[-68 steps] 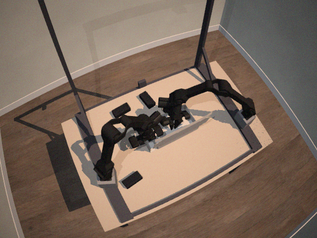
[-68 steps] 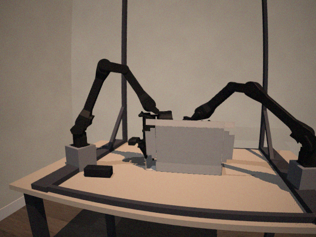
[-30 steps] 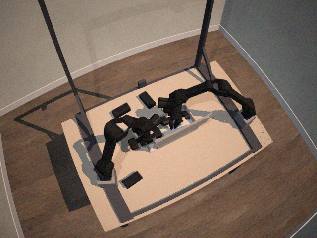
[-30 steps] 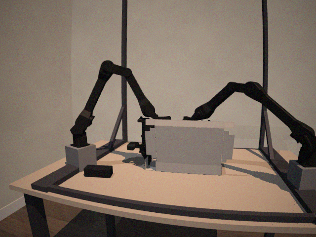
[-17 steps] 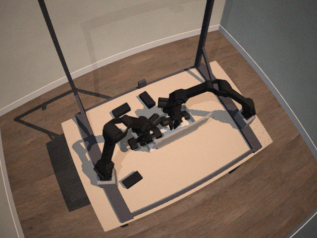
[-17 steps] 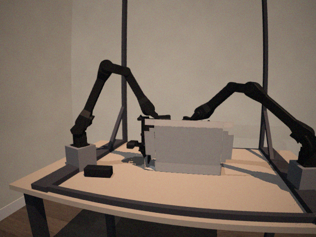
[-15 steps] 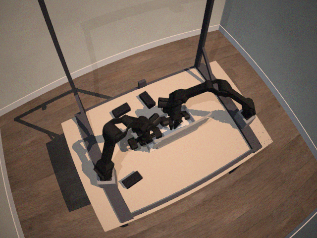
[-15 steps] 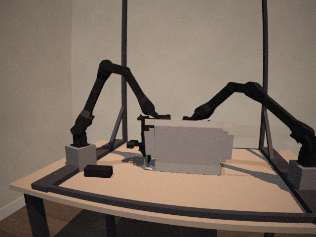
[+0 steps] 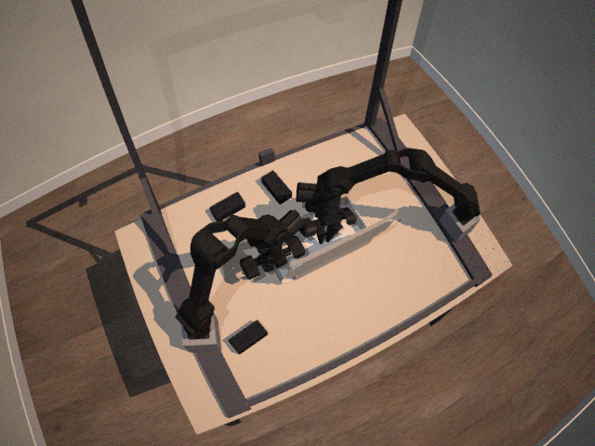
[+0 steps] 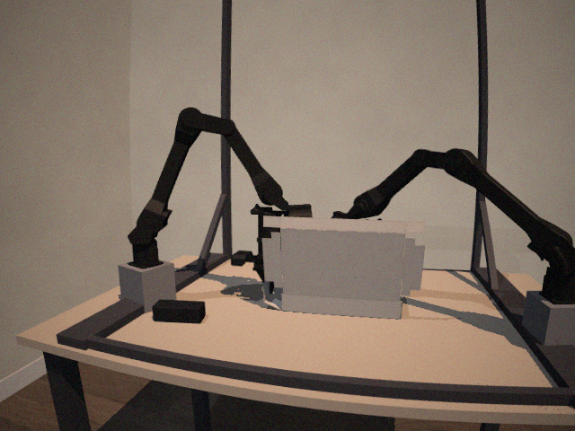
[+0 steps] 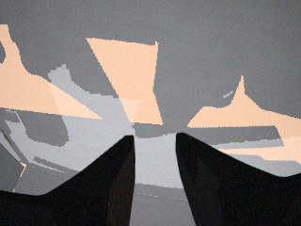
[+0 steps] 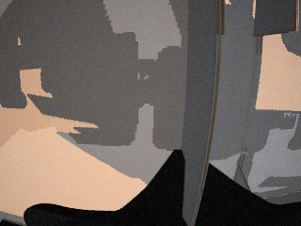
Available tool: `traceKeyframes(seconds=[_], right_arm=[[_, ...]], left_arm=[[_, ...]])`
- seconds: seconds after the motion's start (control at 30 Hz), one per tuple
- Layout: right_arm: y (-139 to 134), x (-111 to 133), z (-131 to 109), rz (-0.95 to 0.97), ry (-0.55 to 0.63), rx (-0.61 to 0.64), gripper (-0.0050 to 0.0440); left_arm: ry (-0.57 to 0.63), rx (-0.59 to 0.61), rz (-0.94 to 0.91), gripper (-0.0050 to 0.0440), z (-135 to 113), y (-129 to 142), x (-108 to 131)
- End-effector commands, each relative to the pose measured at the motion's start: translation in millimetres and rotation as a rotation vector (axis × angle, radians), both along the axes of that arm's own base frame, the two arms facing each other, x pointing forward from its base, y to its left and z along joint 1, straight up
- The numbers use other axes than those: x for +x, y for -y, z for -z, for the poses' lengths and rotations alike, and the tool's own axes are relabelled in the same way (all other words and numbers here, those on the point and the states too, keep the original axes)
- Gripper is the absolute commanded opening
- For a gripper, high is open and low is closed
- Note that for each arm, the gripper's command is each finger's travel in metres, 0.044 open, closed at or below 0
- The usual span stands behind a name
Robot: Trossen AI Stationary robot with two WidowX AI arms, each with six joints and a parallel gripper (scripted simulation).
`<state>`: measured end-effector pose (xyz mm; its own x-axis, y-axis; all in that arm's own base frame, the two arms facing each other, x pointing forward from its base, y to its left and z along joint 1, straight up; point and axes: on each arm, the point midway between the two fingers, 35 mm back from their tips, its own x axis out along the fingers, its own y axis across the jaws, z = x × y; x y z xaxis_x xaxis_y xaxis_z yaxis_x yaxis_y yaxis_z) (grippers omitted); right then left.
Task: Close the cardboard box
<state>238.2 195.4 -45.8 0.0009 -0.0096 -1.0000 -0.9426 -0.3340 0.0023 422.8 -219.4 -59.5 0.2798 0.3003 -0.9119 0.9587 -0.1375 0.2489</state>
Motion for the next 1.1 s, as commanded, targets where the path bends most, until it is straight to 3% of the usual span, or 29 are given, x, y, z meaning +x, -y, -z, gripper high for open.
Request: traceKeyframes(seconds=[0.0,0.27,0.5,0.67,1.07], right_arm=[[-4.2,6.7,-15.4,0.008,0.031,0.021,0.0003],[-3.2,3.3,-19.6,0.008,0.145,0.061,0.0003],[-4.1,4.1,-24.0,0.009,0.154,0.062,0.0003],[-3.4,0.8,-24.7,0.008,0.283,0.108,0.0003],[-5.3,5.5,-36.0,0.01,0.291,0.11,0.0003]], left_arm=[[-0.034,-0.005,0.003,0.0101,12.2,0.6,-5.3],[-0.034,-0.005,0.003,0.0101,12.2,0.6,-5.3],[-0.034,-0.005,0.003,0.0101,12.6,0.6,-5.2],[-0.034,-0.005,0.003,0.0101,12.6,0.6,-5.2],[-0.031,-0.006,0.003,0.0101,11.7,1.1,-4.3]])
